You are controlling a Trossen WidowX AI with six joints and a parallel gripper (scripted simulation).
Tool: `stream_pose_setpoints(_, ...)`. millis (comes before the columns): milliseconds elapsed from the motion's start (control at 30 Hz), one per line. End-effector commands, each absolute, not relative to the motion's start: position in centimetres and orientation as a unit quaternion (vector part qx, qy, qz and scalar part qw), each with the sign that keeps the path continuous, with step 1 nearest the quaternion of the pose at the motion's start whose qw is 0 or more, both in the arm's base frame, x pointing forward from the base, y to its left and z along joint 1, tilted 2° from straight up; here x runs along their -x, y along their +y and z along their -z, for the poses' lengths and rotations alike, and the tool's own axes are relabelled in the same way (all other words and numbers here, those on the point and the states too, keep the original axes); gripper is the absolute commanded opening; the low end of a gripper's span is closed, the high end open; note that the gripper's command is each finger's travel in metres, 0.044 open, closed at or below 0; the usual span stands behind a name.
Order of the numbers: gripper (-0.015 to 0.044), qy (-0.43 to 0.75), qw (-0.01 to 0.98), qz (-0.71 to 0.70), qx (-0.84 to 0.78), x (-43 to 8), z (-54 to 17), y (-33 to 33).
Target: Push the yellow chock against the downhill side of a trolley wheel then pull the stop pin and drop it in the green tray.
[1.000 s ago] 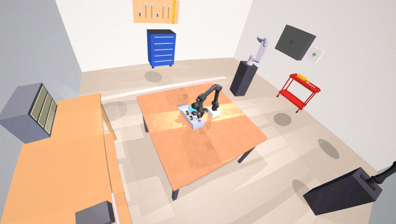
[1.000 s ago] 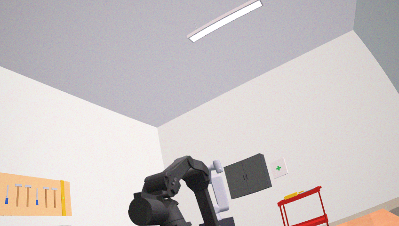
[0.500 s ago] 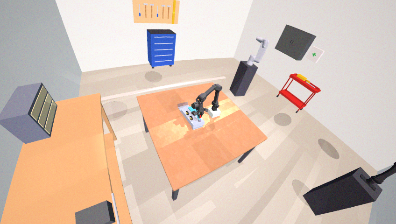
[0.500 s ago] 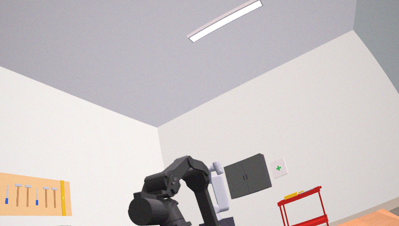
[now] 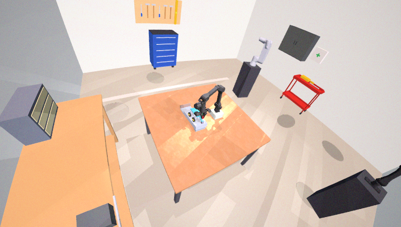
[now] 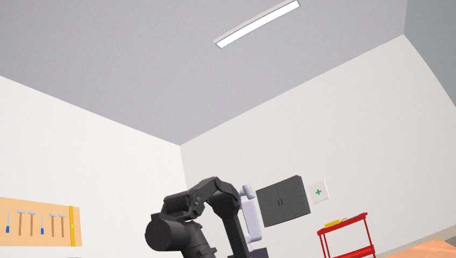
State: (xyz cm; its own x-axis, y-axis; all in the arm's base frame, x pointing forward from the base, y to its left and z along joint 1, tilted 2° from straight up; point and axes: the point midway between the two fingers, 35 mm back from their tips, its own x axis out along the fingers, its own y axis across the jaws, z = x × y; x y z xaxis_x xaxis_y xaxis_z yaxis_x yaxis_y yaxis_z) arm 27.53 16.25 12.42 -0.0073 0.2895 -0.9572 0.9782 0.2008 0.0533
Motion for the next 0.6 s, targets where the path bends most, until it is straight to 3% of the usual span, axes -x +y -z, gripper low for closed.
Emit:
stream_pose_setpoints(0, 0.0000, 0.612, 0.477, 0.358, -0.520, -27.5, -12.9, 16.2)
stream_pose_setpoints(567, 0.0000, 0.612, 0.477, 0.358, -0.520, -27.5, -14.3, 15.9)
